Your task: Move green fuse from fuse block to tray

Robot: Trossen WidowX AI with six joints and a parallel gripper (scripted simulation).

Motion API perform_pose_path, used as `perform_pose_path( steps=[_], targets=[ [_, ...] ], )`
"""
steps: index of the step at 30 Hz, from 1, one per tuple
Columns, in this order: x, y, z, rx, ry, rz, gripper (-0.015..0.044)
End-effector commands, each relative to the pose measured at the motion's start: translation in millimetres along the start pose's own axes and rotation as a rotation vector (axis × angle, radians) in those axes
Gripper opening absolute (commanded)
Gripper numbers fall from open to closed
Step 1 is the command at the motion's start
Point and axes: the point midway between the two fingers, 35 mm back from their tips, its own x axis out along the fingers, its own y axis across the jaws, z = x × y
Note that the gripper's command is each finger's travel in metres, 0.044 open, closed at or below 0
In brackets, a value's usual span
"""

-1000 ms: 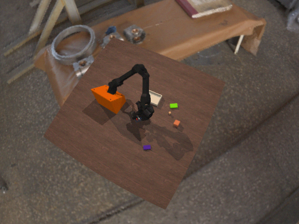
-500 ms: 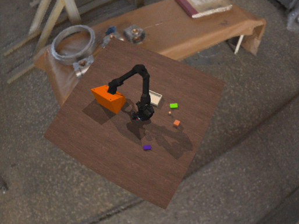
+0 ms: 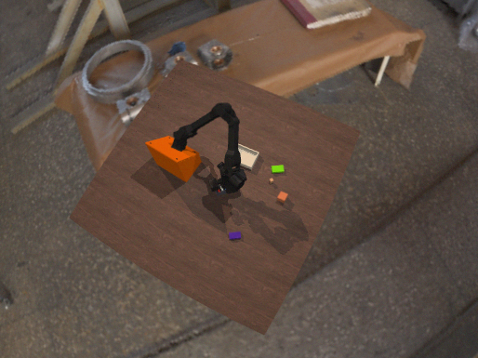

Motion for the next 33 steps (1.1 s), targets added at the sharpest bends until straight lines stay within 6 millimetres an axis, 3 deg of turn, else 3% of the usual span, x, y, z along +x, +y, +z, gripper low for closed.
perform_pose_path(
  steps=[1, 33],
  targets=[
    [-0.4, 0.0, 0.1, 0.000, 0.000, 0.000, 0.0000],
    [-15.8, 0.0, 0.6, 0.002, 0.001, 0.001, 0.0000]
  ],
)
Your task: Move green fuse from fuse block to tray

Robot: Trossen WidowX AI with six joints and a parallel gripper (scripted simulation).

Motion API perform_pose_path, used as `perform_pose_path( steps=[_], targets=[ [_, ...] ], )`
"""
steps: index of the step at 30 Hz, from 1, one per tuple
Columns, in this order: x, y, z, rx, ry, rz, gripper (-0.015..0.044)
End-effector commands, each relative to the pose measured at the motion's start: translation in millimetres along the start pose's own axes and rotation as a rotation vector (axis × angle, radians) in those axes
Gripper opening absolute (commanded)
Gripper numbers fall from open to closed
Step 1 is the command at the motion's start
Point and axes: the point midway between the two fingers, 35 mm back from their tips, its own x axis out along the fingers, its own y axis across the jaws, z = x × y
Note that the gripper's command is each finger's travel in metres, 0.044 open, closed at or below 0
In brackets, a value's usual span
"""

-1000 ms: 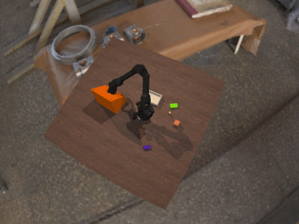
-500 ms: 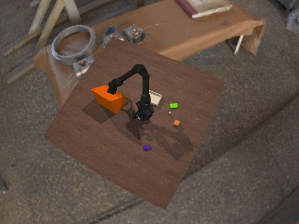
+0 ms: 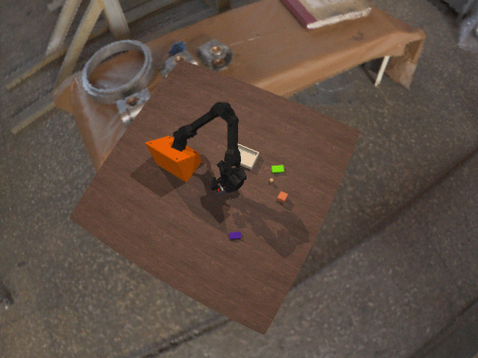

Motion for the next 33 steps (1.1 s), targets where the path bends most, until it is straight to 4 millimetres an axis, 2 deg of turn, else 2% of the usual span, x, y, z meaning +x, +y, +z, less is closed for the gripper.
perform_pose_path(
  steps=[1, 33],
  targets=[
    [-2.9, 0.1, 0.7, -0.005, -0.003, -0.003, 0.0000],
    [-18.7, 0.1, 0.2, -0.003, -0.001, -0.001, 0.0000]
  ],
)
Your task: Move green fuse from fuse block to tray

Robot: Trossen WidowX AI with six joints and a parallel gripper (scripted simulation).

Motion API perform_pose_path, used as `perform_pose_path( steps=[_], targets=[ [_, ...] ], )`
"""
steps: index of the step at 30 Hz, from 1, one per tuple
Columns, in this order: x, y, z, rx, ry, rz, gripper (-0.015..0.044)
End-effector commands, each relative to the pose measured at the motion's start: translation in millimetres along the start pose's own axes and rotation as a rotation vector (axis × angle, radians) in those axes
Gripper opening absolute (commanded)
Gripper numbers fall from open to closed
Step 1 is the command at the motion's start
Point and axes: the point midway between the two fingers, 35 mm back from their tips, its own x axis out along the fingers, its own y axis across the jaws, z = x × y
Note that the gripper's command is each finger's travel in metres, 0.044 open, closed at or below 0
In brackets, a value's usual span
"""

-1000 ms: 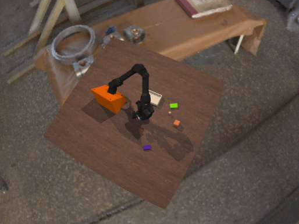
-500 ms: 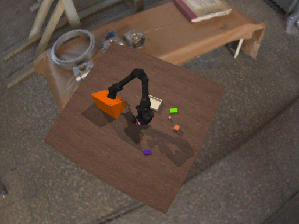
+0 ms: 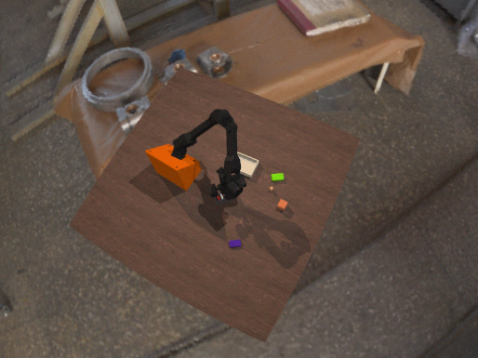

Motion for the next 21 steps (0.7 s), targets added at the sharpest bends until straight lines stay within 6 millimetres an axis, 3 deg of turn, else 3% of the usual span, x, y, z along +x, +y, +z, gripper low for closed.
perform_pose_path(
  steps=[1, 21],
  targets=[
    [-2.9, -0.3, 0.5, -0.004, -0.003, -0.005, 0.0000],
    [-20.4, -0.2, 0.4, -0.004, -0.003, -0.005, 0.0000]
  ],
)
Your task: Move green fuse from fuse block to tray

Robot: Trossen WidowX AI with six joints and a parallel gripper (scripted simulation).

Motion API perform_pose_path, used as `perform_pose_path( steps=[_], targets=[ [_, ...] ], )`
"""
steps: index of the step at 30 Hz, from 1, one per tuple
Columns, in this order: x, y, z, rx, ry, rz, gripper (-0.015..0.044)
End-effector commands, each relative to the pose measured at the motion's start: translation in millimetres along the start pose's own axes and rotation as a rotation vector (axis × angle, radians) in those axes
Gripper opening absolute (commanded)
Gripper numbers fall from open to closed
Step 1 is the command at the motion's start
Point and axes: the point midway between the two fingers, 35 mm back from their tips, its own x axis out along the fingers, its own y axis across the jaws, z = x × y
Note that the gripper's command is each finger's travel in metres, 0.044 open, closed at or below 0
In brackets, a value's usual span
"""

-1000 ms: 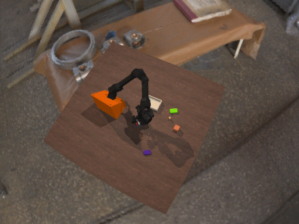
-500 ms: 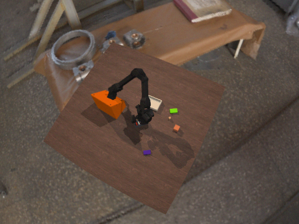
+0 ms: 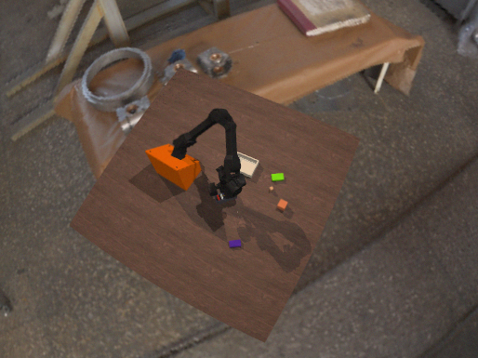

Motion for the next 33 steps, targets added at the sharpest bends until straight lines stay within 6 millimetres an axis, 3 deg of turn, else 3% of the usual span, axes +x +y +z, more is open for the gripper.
perform_pose_path(
  steps=[1, 12, 22, 33],
  targets=[
    [-8.4, 0.6, 1.7, -0.007, -0.007, -0.004, 0.0000],
    [-17.4, 4.4, -0.7, -0.007, -0.008, -0.006, 0.0000],
    [-17.2, 58.3, -38.8, -0.005, -0.019, -0.019, 0.0000],
    [-16.2, 108.8, -95.3, -0.006, -0.017, -0.013, 0.0000]
  ],
)
